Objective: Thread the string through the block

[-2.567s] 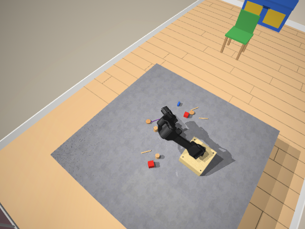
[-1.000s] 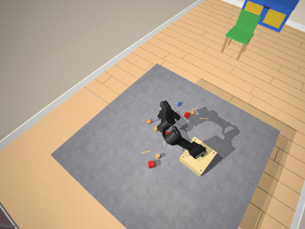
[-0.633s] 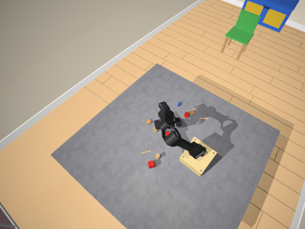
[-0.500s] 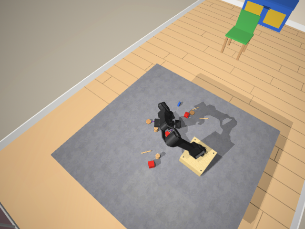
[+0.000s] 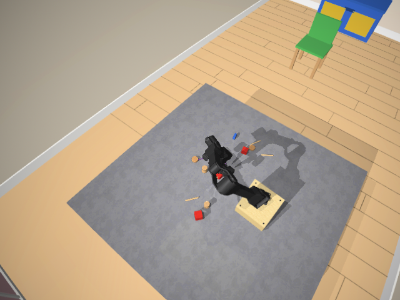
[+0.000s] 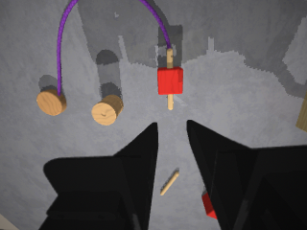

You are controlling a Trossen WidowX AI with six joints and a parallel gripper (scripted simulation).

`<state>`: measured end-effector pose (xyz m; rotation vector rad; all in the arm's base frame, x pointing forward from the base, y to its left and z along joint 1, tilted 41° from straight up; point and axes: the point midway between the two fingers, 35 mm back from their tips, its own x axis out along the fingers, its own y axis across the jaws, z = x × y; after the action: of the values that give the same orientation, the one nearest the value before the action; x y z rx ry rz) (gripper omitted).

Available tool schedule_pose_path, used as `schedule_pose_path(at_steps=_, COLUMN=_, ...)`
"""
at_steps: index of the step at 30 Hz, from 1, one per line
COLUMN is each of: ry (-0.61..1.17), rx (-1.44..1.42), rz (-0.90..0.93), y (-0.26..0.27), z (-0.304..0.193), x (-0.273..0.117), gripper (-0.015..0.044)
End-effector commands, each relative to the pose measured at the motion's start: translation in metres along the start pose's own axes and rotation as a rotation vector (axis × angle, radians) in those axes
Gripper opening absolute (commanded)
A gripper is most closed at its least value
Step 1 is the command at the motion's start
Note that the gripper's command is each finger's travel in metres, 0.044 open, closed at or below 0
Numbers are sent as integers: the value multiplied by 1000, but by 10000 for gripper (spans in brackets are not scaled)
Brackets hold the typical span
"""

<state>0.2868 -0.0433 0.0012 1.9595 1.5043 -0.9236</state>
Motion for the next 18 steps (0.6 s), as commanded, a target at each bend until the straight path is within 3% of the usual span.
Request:
schedule_pose_path(at_steps=1, ry=5, rx=61, rz=-5, y=-3, z=-2, x=1, gripper=124)
schedule_pose_path(at_steps=18, ry=3, rx=61, rz=-5, y=-1, z=-1, x=20, gripper=124)
